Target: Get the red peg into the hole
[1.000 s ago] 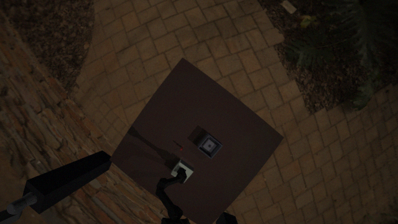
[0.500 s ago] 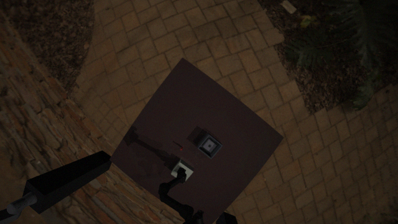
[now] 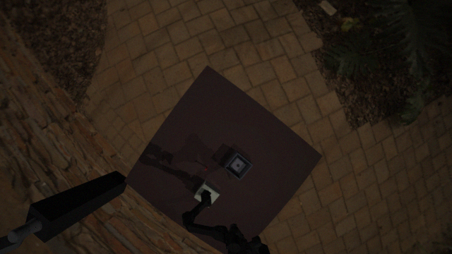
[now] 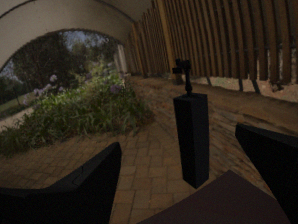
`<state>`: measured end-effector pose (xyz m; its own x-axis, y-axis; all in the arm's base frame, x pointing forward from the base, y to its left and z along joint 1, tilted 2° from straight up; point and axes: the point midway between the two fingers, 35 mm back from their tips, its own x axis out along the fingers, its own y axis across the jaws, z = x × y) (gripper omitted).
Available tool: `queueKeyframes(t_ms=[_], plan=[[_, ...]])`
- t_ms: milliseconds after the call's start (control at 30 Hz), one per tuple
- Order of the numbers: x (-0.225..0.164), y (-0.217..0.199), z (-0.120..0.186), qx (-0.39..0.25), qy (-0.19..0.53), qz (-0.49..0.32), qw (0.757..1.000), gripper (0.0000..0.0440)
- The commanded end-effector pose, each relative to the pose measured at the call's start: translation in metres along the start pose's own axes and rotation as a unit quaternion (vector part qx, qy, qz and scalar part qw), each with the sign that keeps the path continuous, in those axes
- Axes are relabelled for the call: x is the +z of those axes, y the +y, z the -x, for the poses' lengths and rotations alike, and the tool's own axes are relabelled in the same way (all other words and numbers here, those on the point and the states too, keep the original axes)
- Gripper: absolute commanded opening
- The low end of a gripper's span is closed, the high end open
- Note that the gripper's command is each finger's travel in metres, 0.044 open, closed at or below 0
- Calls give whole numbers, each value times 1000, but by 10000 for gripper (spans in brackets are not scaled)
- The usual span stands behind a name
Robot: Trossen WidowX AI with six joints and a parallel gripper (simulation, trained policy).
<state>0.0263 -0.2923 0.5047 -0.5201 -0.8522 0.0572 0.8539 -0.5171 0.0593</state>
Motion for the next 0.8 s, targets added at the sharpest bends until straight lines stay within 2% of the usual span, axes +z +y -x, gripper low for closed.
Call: queueKeyframes(t_ms=[0,367,767], plan=[[-23,31,12,53,25,33,998,440],[-87,104,74,211,91,112,967,440],[-156,148,178,374,167,177,895,440]])
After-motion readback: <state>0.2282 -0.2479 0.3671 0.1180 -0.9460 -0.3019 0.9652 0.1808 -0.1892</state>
